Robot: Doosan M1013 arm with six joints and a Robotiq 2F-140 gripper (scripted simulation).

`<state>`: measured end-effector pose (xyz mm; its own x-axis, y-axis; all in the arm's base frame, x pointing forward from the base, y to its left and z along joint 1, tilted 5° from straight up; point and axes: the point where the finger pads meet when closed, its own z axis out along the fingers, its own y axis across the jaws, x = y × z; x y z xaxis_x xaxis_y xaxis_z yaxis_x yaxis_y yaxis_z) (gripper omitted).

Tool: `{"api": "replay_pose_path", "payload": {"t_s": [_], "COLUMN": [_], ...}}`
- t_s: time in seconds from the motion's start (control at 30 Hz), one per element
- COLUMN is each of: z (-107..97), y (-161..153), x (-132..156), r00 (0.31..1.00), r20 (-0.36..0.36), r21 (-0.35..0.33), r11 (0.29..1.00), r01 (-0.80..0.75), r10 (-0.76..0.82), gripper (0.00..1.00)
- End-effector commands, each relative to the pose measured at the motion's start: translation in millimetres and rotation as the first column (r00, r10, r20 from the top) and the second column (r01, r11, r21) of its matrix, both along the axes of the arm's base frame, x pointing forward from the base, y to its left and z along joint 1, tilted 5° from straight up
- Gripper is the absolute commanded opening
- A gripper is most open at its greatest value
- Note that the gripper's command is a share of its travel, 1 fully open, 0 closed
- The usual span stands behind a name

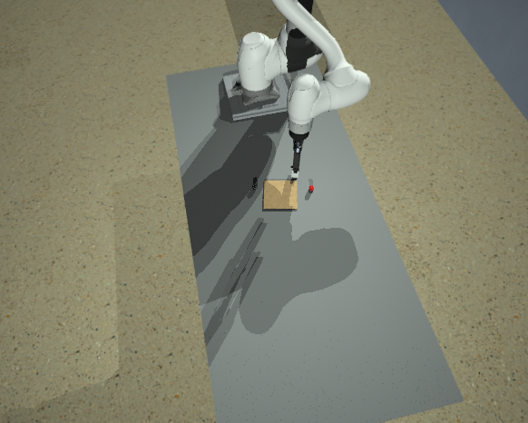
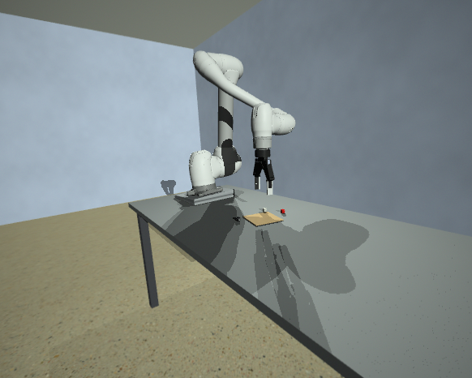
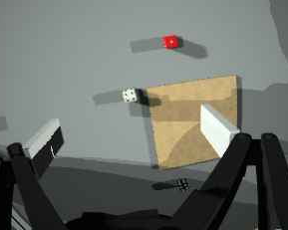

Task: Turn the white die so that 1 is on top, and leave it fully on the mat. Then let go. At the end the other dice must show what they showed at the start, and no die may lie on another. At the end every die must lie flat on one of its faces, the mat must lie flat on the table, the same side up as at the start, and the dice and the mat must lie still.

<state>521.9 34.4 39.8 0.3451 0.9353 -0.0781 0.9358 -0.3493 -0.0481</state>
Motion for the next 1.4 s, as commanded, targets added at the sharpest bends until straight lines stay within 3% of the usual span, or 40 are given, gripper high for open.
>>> {"api": "replay_pose_path", "payload": {"t_s": [0.0, 0.1, 0.13, 1.37], "z": [-3.4, -3.8, -3.8, -3.9], "y": [-0.7, -0.8, -0.8, -0.8], "x": [-0.5, -0.5, -0.5, -0.5], "r00": [0.989, 0.986, 0.986, 0.986], "r20": [-0.007, -0.008, -0.008, -0.008], "r21": [0.024, 0.025, 0.025, 0.025], "r11": [0.989, 0.986, 0.986, 0.986], "r01": [-0.149, -0.165, -0.165, -0.165], "r10": [0.149, 0.165, 0.165, 0.165], "gripper": [1.00, 1.00, 0.19, 0.19]}}
